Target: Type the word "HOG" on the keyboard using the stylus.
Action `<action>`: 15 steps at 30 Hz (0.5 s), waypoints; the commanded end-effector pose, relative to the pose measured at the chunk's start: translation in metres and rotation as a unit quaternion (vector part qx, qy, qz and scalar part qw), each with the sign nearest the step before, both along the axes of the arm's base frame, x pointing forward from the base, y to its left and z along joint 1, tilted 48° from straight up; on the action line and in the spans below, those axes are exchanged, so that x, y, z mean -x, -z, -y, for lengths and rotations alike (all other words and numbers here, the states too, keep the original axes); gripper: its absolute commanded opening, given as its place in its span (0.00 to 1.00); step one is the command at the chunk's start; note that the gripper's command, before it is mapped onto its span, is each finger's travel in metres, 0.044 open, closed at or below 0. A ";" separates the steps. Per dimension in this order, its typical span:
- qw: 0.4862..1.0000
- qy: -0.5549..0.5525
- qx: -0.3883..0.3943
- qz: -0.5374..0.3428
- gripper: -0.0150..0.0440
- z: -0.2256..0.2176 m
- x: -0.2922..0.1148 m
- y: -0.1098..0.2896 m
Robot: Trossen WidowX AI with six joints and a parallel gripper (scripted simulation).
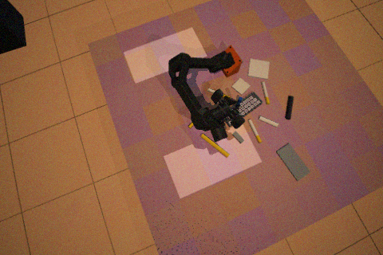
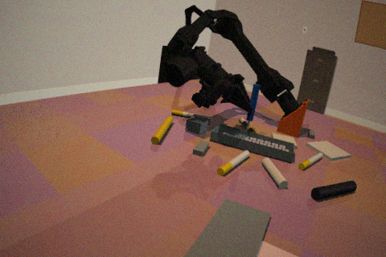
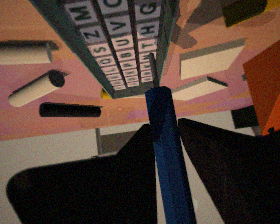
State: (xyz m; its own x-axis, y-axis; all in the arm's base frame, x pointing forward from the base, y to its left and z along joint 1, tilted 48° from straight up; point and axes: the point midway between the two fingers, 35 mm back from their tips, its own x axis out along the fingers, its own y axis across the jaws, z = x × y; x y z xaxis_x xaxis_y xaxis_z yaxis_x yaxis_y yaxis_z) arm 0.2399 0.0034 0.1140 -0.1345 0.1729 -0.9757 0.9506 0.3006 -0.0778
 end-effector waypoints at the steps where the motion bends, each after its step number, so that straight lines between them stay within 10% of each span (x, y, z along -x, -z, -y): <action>1: 1.000 -0.001 0.002 -0.001 0.39 0.003 0.001 0.003; 15: 1.000 -0.001 0.002 -0.001 0.39 0.006 0.000 0.006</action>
